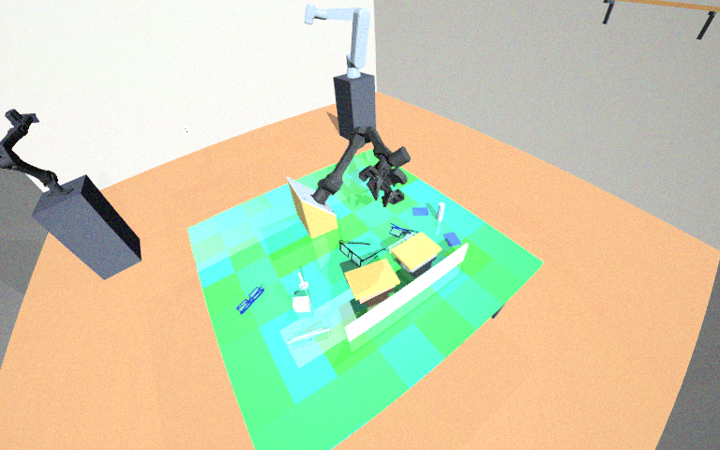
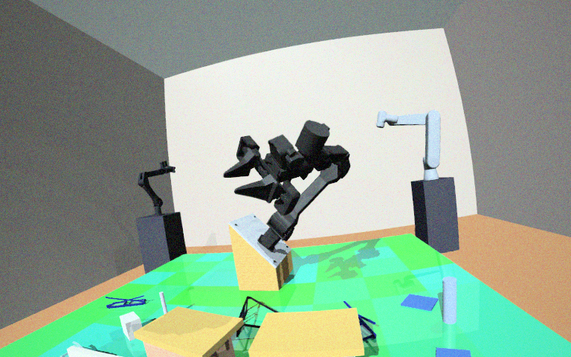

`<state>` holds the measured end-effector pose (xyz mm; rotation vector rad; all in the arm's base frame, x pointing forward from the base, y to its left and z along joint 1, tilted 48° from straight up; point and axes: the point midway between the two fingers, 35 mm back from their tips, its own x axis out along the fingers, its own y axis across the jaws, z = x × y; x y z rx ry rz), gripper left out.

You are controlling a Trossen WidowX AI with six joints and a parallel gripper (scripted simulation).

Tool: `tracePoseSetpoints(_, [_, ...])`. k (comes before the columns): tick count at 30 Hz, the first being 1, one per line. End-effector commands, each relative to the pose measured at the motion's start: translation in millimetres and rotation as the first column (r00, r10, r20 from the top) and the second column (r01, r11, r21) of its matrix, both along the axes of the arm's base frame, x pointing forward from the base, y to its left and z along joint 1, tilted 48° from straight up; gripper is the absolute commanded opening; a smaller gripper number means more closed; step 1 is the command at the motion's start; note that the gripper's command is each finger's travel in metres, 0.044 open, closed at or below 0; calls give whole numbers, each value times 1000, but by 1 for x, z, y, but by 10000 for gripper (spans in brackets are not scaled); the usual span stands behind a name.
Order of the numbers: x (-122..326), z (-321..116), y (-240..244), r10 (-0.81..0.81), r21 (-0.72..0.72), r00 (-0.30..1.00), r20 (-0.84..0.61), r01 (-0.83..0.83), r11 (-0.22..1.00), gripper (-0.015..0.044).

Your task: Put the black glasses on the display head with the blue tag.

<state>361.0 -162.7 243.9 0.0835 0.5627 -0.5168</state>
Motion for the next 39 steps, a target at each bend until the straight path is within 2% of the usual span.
tracePoseSetpoints(1, [15,-64,22,216,136,958,-190,-193,972,200])
tracePoseSetpoints(5, [17,-122,48,428,327,855,-294,-331,885,200])
tracePoseSetpoints(9, [8,-172,79,622,542,724,-299,-408,735,200])
tracePoseSetpoints(12, [-2,-200,103,735,690,635,-239,-421,589,200])
tracePoseSetpoints(15, [-18,-227,129,821,832,560,-114,-398,387,200])
tracePoseSetpoints(17, [-25,-235,139,838,876,543,-48,-380,296,200])
tracePoseSetpoints(26, [-30,-237,140,839,881,542,-39,-377,285,200])
tracePoseSetpoints(29, [-30,-237,140,839,881,542,-39,-377,285,121])
tracePoseSetpoints(39, [-30,-237,140,839,881,542,-39,-377,285,120])
